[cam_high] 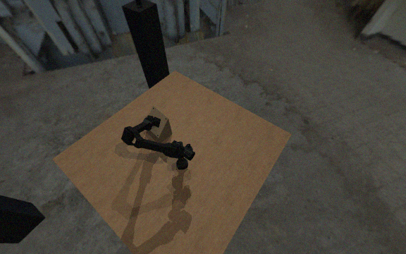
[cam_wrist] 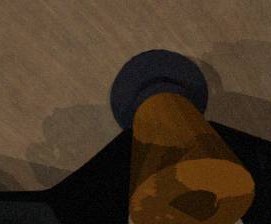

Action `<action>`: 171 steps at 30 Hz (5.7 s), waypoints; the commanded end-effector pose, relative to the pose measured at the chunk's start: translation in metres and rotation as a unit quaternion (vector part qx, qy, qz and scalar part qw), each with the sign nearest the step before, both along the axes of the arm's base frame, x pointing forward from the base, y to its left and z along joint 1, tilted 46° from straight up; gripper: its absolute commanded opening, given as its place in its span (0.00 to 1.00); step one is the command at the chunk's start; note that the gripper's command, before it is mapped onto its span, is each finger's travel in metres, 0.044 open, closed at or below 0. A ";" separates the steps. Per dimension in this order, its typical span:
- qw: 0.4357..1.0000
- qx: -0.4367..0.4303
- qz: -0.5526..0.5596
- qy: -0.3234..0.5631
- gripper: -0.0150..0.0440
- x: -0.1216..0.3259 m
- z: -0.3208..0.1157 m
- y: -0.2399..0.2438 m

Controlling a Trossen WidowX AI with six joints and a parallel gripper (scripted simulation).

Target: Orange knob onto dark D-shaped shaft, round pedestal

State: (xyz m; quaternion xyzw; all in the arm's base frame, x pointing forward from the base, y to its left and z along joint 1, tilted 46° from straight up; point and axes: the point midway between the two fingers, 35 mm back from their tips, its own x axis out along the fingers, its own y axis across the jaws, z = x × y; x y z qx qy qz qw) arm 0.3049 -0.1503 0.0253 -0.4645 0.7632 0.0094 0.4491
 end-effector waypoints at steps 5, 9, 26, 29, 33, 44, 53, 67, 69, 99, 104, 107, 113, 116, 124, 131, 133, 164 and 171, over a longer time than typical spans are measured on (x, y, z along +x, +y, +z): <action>1.000 0.001 0.004 0.000 0.25 0.002 0.002 0.000; 1.000 0.000 0.004 0.000 0.25 0.001 -0.001 -0.002; 0.996 0.014 0.062 0.058 0.25 0.001 0.002 0.003; 0.994 0.018 0.076 0.073 0.25 0.002 0.002 0.002; 0.994 0.017 0.076 0.073 0.25 0.001 0.000 0.000; 0.994 0.017 0.076 0.073 0.25 0.000 -0.001 0.001; 0.986 0.028 0.119 0.116 0.25 0.001 0.002 0.003; 0.978 0.034 0.148 0.145 0.25 0.001 -0.001 -0.001; 0.978 0.034 0.148 0.145 0.25 0.001 -0.001 -0.001; 0.950 0.051 0.218 0.216 0.25 0.001 -0.001 0.001; 0.949 0.051 0.221 0.219 0.25 0.000 0.000 0.004; 0.936 0.057 0.246 0.245 0.25 0.001 0.000 0.004; 0.913 0.067 0.286 0.285 0.25 0.002 0.001 0.002; 0.913 0.066 0.286 0.285 0.25 0.001 0.000 0.001; 0.913 0.066 0.286 0.285 0.25 0.001 -0.002 0.000; 0.913 0.067 0.286 0.285 0.25 0.001 0.000 0.004; 0.907 0.068 0.294 0.293 0.25 0.001 0.000 0.004; 0.820 0.093 0.399 0.400 0.25 0.002 0.001 0.004; 0.808 0.096 0.411 0.412 0.25 0.003 -0.001 0.001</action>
